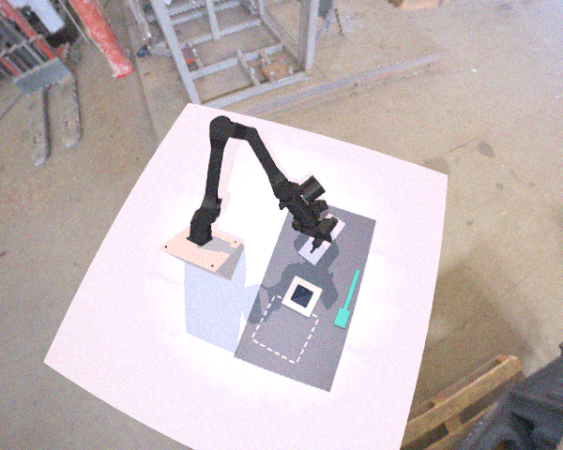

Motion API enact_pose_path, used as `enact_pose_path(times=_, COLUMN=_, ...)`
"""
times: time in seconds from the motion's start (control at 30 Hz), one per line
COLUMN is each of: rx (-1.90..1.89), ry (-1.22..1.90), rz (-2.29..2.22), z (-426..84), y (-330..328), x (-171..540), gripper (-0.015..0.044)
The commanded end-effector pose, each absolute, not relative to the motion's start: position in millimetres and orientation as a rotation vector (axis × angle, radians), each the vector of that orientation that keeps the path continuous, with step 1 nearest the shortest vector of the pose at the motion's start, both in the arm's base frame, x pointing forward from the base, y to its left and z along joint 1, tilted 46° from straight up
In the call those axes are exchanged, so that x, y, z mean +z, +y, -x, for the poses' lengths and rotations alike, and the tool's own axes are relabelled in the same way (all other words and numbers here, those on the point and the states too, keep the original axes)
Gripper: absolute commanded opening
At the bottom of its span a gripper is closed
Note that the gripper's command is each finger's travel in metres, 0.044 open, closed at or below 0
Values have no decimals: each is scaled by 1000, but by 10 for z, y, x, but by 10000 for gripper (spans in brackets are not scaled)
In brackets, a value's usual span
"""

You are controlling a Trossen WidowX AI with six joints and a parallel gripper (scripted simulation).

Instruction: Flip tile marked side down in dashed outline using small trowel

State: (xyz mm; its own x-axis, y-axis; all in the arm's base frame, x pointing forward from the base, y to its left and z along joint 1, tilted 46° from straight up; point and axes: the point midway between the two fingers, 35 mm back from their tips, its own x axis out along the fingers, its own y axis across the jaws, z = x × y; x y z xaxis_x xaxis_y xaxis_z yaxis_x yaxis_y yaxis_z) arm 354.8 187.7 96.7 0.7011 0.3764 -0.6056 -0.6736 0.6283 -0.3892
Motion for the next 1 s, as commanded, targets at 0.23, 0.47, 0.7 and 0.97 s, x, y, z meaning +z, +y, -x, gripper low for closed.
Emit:
enact_pose_path(times=0.23, rx=630, ry=503, rz=649, z=-3624, y=1913, x=903, gripper=221)
enact_pose_path(times=0.47, rx=630, ry=503, rz=649, z=-3624, y=1913, x=903, gripper=116)
enact_pose_path(times=0.7, rx=630, ry=503, rz=649, z=-3624, y=1913, x=903, gripper=69)
enact_pose_path(times=0.97, rx=630, ry=503, rz=649, z=-3624, y=1913, x=903, gripper=16)
